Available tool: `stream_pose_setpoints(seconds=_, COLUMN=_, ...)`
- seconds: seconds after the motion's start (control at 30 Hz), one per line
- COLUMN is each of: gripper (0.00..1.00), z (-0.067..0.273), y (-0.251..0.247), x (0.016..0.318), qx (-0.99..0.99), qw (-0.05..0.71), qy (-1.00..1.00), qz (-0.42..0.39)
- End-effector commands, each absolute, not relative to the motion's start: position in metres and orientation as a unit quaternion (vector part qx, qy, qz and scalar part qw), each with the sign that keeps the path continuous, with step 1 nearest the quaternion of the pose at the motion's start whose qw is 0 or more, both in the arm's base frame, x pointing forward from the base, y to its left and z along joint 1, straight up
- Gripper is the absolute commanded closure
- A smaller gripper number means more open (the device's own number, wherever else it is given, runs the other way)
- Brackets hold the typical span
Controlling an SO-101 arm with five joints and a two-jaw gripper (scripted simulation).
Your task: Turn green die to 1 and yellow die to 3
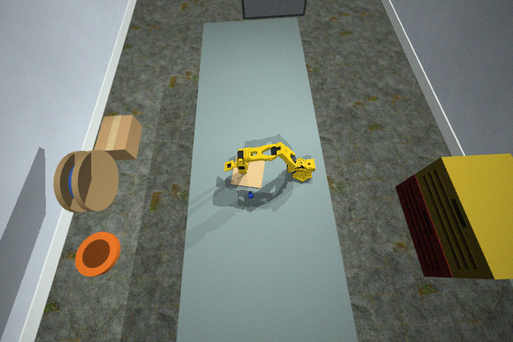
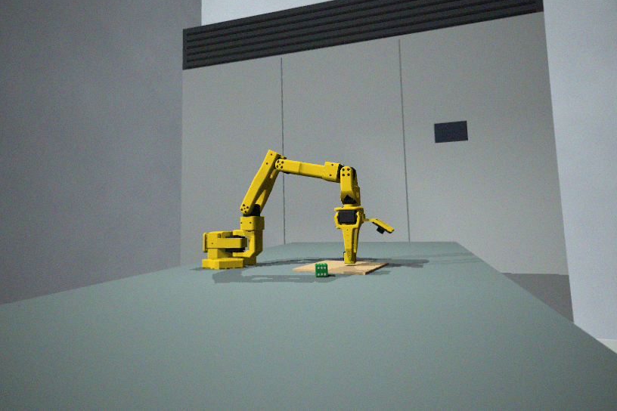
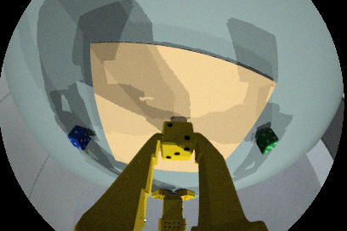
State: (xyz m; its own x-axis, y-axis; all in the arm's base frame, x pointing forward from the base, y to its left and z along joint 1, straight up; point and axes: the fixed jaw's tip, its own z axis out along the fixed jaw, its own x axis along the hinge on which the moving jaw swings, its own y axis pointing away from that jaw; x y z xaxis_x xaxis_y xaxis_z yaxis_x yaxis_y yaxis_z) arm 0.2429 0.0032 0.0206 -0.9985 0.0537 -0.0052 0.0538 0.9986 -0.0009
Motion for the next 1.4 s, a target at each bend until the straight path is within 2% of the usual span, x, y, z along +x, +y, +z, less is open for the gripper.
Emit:
stream_pose_setpoints(seconds=0.0, gripper=1.00, z=0.0258, y=0.0007, x=0.2469, qx=0.032, qw=0.020, qy=0.999, qz=0.000)
stream_pose_setpoints(seconds=1.13, gripper=1.00, z=0.0214, y=0.0007, x=0.2471, qx=0.032, qw=0.020, qy=0.999, qz=0.000)
stream_pose_setpoints(seconds=1.37, gripper=0.94, z=0.0214, y=0.0007, x=0.2471, qx=0.032, qw=0.020, qy=0.999, qz=0.000)
